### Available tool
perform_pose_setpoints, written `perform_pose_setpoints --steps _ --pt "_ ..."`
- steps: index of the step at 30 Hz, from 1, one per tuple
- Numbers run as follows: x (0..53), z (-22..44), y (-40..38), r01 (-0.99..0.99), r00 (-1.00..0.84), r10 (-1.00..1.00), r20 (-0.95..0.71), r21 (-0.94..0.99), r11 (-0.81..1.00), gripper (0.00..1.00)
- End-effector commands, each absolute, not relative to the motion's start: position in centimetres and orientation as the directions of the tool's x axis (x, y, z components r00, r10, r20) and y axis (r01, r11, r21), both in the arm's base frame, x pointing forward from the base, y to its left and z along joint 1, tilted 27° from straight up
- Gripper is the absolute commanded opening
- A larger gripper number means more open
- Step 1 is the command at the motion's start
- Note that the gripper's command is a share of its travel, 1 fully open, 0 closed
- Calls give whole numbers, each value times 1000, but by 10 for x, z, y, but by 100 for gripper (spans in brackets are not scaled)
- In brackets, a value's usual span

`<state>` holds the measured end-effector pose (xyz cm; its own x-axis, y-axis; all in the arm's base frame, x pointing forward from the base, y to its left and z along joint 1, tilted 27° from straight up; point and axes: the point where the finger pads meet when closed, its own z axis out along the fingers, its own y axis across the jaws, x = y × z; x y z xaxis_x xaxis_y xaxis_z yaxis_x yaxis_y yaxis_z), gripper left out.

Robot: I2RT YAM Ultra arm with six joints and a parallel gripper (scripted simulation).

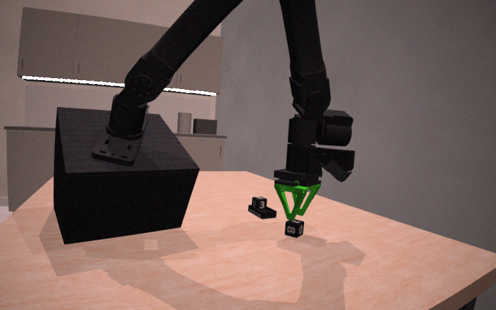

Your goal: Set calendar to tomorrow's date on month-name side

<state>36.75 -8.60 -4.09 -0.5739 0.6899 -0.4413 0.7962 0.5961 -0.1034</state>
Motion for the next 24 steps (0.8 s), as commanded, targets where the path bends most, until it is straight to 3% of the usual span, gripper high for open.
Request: perform_pose_setpoints --steps 1,24 --pt "370 -38 -85 795 -572 688 -447 -97 599 45" --pt "364 -11 -72 795 -572 688 -447 -96 599 45"
